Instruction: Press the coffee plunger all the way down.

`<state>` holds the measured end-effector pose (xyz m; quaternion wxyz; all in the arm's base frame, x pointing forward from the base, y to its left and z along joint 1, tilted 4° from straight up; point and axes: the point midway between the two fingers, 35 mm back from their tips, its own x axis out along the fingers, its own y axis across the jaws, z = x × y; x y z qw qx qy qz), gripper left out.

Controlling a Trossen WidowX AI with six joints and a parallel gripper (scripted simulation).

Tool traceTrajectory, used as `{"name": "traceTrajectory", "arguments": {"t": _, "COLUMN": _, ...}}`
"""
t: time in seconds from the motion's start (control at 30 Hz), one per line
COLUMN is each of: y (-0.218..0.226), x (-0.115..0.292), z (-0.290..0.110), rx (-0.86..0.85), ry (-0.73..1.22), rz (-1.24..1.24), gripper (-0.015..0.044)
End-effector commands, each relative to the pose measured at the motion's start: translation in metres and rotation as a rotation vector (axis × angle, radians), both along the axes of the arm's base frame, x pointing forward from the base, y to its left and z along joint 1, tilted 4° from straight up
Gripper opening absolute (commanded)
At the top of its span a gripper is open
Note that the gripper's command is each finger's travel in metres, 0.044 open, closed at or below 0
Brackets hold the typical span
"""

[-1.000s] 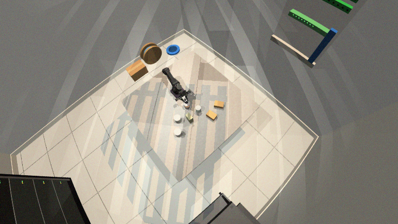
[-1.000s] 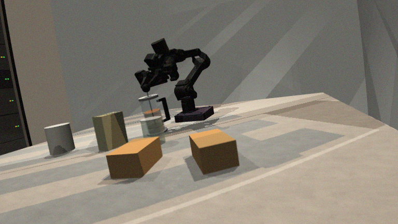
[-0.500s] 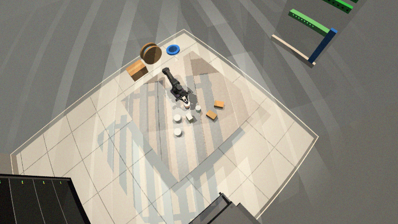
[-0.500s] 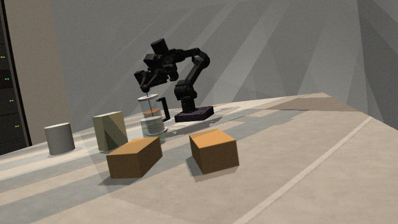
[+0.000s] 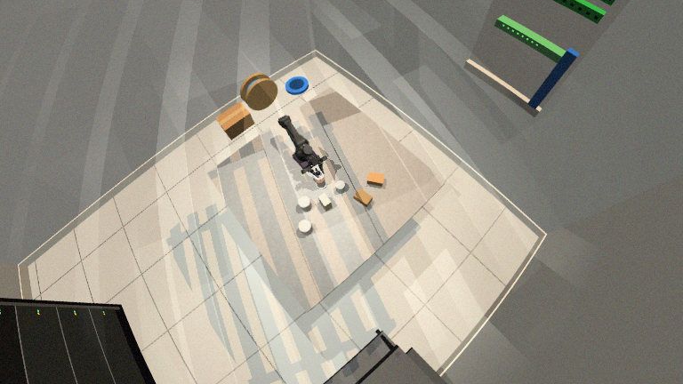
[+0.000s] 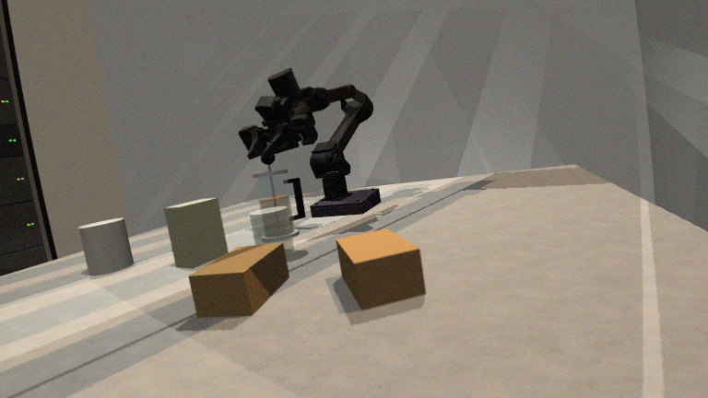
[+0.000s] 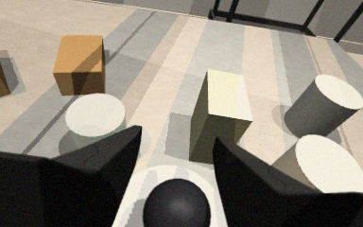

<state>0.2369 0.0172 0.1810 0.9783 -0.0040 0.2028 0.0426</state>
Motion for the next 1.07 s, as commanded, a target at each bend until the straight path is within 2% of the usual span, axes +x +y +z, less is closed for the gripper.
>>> {"name": "traceTrajectory", "arguments": {"t": 0.0, "y": 0.0, "x": 0.0, "z": 0.0, "rx": 0.0, "ry": 0.001, "rz": 0.0, "gripper": 0.0277}}
{"name": "traceTrajectory", "arguments": {"t": 0.2, "y": 0.0, "x": 0.0, "z": 0.0, "rx": 0.0, "ry": 0.001, "rz": 0.0, "gripper": 0.0434}}
{"name": "traceTrajectory", "arguments": {"t": 0.23, "y": 0.0, "x": 0.0, "z": 0.0, "rx": 0.0, "ry": 0.001, "rz": 0.0, "gripper": 0.044}}
{"name": "traceTrajectory", "arguments": {"t": 0.4, "y": -0.001, "x": -0.003, "z": 0.01, "rx": 0.001, "ry": 0.005, "rz": -0.001, "gripper": 0.044}}
{"name": "traceTrajectory", "arguments": {"t": 0.67, "y": -0.005, "x": -0.028, "z": 0.072, "rx": 0.006, "ry": 0.029, "rz": -0.004, "gripper": 0.044}}
{"name": "traceTrajectory", "arguments": {"t": 1.03, "y": -0.005, "x": -0.028, "z": 0.071, "rx": 0.006, "ry": 0.03, "rz": -0.004, "gripper": 0.044}}
